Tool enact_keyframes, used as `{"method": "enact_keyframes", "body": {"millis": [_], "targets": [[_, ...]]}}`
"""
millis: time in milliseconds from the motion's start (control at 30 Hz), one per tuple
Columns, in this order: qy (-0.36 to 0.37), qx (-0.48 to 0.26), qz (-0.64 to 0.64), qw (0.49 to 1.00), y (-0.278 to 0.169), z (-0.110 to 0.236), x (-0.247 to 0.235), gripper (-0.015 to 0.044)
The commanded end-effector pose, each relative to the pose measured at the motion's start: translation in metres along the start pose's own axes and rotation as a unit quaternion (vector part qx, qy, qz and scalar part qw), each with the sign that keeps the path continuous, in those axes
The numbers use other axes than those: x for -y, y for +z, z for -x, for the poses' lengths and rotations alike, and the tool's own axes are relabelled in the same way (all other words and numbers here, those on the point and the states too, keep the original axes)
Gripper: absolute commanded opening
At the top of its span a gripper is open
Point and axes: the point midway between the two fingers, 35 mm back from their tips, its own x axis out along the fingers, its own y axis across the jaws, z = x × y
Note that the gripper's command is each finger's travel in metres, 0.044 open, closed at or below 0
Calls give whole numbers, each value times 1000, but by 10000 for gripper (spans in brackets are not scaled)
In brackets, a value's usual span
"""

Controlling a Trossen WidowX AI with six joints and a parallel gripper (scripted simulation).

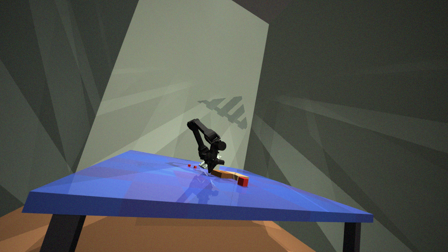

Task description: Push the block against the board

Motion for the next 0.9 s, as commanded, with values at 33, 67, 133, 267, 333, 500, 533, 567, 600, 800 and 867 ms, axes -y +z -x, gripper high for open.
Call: {"method": "enact_keyframes", "body": {"millis": [33,67,133,267,333,500,533,567,600,800,867], "targets": [[-1,1,-2,1000,-5,-1,0,0],[-1,1,-2,1000,-6,-1,0,0],[-1,1,-2,1000,-8,-1,0,0],[-1,0,-2,1000,-12,-1,-1,0],[-1,0,-2,1000,-14,-1,-1,0],[-1,0,-2,1000,-19,-1,-1,0],[-1,0,-2,1000,-20,-1,-1,0],[-1,0,-2,1000,-21,-1,-2,0],[-1,0,-2,1000,-22,-1,-2,0],[-1,-1,-2,1000,-28,-1,-2,0],[-1,-1,-2,1000,-31,-1,-3,0]]}}
